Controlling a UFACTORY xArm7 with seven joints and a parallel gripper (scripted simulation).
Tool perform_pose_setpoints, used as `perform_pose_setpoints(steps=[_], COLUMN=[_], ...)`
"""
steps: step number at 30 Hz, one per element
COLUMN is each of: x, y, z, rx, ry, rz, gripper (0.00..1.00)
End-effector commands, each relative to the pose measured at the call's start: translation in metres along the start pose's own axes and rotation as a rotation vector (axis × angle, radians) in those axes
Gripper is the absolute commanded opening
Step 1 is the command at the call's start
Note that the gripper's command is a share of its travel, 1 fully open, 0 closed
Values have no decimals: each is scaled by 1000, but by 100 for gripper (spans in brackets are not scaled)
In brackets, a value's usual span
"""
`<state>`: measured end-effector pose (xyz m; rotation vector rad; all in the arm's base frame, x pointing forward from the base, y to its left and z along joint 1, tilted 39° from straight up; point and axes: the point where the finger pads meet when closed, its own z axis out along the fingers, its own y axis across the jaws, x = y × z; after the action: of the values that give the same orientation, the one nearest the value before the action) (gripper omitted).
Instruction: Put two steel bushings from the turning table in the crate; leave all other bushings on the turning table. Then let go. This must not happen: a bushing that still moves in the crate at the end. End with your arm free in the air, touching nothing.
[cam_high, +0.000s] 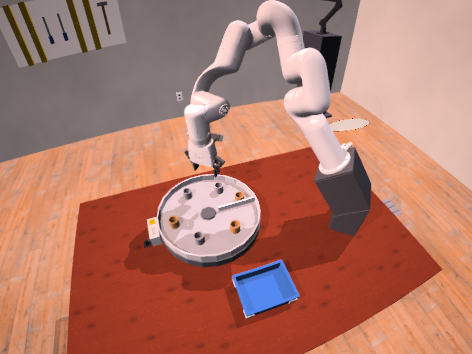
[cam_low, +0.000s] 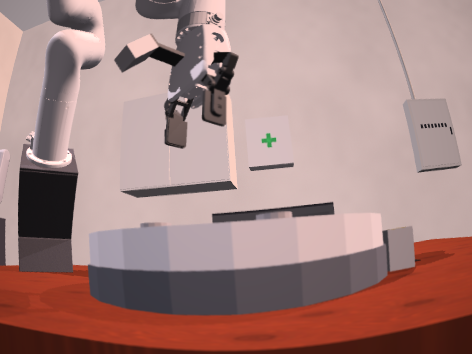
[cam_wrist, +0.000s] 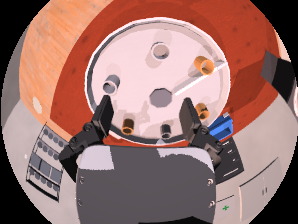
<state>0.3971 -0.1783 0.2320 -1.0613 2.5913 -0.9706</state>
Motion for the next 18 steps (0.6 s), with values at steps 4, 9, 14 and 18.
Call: perform_pose_setpoints(steps=[4, 9, 14, 18], x=[24, 28, 29, 29], y=[58, 96, 108, 108], z=[-5, -6, -7, -7], rx=[1, -5, -6, -6], ry=[-40, -72, -83, -83], rz=[25, 33, 35, 35], gripper=[100, 100, 100, 100])
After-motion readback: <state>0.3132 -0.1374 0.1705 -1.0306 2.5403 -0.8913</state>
